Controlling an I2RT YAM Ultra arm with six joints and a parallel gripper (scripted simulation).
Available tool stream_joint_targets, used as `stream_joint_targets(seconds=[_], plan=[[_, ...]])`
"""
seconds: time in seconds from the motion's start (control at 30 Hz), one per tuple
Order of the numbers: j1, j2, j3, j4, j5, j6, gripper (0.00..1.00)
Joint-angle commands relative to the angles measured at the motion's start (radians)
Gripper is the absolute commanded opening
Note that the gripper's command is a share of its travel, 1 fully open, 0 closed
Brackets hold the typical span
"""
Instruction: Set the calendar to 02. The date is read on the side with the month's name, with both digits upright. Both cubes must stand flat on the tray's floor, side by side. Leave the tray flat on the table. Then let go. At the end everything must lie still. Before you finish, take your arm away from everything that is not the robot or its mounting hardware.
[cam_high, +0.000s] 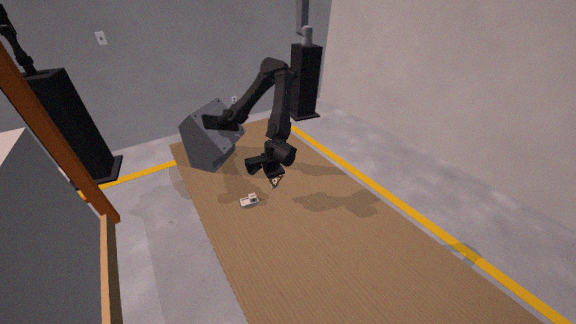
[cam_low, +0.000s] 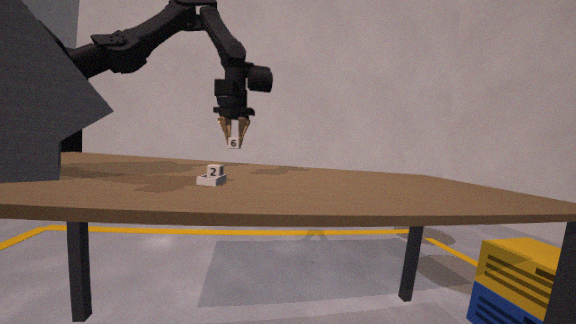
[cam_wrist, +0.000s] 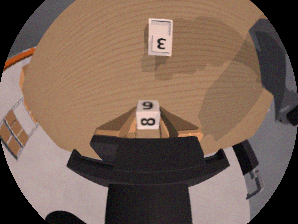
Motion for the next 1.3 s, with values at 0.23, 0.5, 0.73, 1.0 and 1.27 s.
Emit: stream_joint_targets(seconds=[0.23,0.5,0.73,1.0,1.27], plan=[[-0.056,-0.051,0.031,-0.168,-0.045,-0.07,0.26],[-0.067,-0.044,0.03,-0.168,-0.051,-0.082,0.26],[-0.286,0.092,0.011,-0.175,-0.164,-0.328,0.26],[-0.459,0.199,-0.005,-0.18,-0.254,-0.522,0.26],[-0.459,0.199,-0.005,-0.18,-0.254,-0.522,0.26]])
